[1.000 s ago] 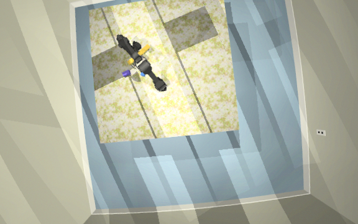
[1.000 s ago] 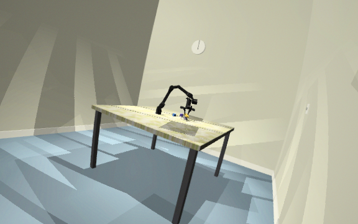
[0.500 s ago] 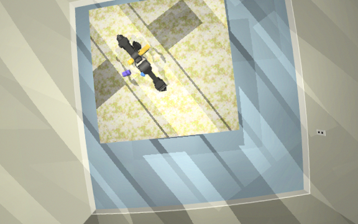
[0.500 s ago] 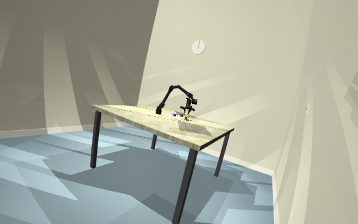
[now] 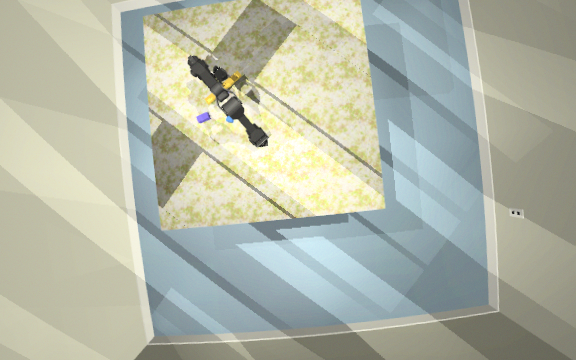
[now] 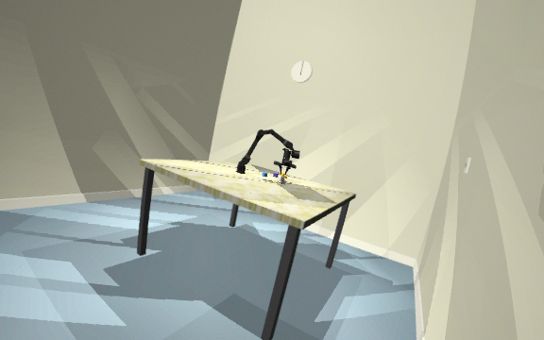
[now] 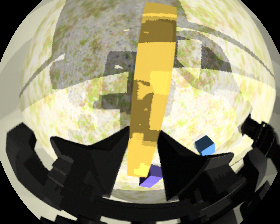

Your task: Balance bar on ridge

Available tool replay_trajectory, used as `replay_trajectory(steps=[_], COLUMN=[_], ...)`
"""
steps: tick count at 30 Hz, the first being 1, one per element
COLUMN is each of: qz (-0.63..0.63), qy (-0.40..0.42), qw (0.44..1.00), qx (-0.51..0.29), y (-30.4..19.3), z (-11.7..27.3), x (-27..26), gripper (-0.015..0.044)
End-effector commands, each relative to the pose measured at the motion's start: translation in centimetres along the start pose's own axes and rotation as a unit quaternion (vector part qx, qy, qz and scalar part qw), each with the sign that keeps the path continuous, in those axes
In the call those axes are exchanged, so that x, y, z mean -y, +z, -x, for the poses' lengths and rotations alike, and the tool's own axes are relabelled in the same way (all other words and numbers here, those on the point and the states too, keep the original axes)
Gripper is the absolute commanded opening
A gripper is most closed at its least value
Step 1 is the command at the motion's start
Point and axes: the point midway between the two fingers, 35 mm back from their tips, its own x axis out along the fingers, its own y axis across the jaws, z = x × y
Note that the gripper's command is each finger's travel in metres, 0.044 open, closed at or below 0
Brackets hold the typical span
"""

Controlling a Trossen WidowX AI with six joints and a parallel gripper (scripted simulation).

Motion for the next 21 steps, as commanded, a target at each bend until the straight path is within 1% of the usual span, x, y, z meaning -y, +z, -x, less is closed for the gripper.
replay_trajectory(steps=[1,4,5,21], qz=[0.0,0.0,0.0,0.0], qy=[0.0,0.0,0.0,0.0], qw=[1.0,1.0,1.0,1.0], qx=[0.0,0.0,0.0,0.0], y=[0.0,0.0,0.0,0.0], z=[-0.01,-0.01,-0.01,-0.01], x=[0.0,0.0,0.0,0.0], gripper=[0.0079,0.0157,0.0167,0.0168])
